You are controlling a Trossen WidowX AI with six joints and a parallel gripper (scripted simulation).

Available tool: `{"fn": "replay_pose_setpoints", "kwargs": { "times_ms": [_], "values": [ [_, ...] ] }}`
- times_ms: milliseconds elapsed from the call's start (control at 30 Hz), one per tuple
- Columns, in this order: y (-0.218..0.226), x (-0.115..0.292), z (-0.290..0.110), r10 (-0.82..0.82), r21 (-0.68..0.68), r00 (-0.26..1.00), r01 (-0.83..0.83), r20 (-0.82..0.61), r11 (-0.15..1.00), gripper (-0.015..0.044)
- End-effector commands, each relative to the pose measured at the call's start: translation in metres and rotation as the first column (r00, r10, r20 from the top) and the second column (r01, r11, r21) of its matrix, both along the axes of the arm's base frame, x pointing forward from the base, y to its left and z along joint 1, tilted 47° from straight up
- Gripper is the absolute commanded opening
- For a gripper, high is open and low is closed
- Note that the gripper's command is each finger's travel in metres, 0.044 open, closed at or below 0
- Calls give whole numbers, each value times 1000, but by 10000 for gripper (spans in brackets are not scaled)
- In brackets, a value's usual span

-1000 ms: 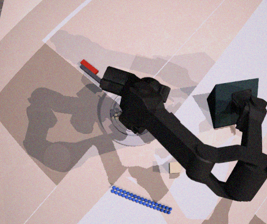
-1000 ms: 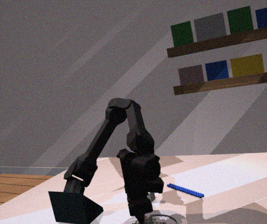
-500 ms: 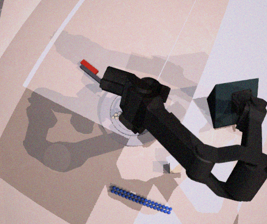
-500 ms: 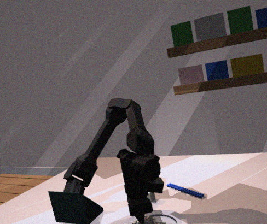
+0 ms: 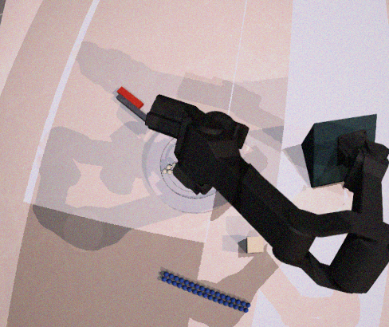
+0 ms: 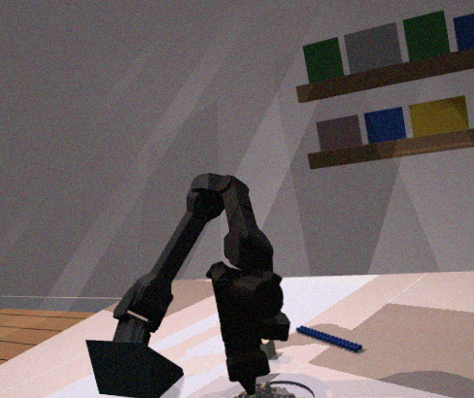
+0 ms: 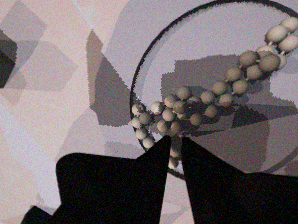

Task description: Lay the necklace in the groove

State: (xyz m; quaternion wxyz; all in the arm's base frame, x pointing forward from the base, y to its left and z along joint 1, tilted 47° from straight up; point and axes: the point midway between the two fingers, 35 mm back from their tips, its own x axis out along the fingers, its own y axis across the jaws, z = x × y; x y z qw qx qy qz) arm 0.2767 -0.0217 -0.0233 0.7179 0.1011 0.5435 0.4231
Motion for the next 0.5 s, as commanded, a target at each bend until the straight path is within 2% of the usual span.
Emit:
{"fn": "replay_pose_setpoints", "kwargs": {
  "times_ms": [0, 467],
  "values": [
    [-2, 0, 0, 1, 1, 1000, -1, 6, 1000, 0],
    [-27, -21, -27, 1, -2, 1000, -1, 5, 1000, 0]
  ]
}}
